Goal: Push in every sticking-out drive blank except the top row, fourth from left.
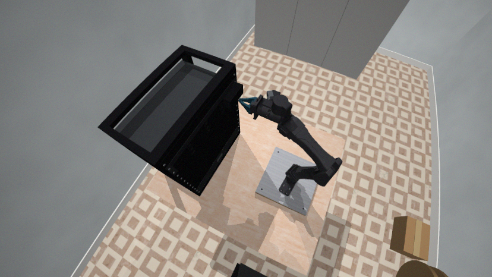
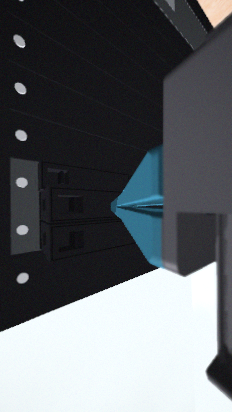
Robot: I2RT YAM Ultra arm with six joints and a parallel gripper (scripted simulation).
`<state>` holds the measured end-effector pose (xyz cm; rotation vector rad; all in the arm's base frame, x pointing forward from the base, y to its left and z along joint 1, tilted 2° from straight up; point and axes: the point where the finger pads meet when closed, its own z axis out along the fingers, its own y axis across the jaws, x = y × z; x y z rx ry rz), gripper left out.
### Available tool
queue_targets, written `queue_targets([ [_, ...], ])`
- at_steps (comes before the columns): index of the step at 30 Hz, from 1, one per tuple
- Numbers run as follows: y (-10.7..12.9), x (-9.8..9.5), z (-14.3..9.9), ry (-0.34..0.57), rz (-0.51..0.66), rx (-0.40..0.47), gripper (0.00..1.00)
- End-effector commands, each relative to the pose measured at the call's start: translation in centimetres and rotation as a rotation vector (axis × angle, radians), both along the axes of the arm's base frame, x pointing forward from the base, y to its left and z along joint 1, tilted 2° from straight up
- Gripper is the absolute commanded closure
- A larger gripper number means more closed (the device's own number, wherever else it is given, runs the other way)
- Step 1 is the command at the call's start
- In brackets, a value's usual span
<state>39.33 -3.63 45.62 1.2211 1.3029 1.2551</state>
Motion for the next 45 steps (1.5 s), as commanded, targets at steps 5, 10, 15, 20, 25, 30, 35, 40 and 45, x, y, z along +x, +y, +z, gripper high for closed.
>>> queue_targets([
  [5, 0.2, -0.2, 1.8, -0.042, 0.000, -0.015, 1.00],
  [10, 0.3, 0.9, 1.3, -0.037, 0.003, -0.013, 1.00],
  [15, 0.4, 1.3, 1.2, -0.037, 0.003, -0.012, 1.00],
  [20, 0.3, 1.3, 1.2, -0.037, 0.002, -0.012, 1.00],
  [25, 0.4, 1.5, 1.3, -0.037, 0.003, -0.012, 1.00],
  [30, 0.3, 2.1, 1.4, -0.037, 0.003, -0.012, 1.00],
  [35, 0.3, 2.3, 1.4, -0.037, 0.003, -0.012, 1.00],
  [40, 0.3, 2.3, 1.4, -0.037, 0.003, -0.012, 1.00],
  [45, 0.3, 2.3, 1.4, -0.037, 0.003, -0.012, 1.00],
])
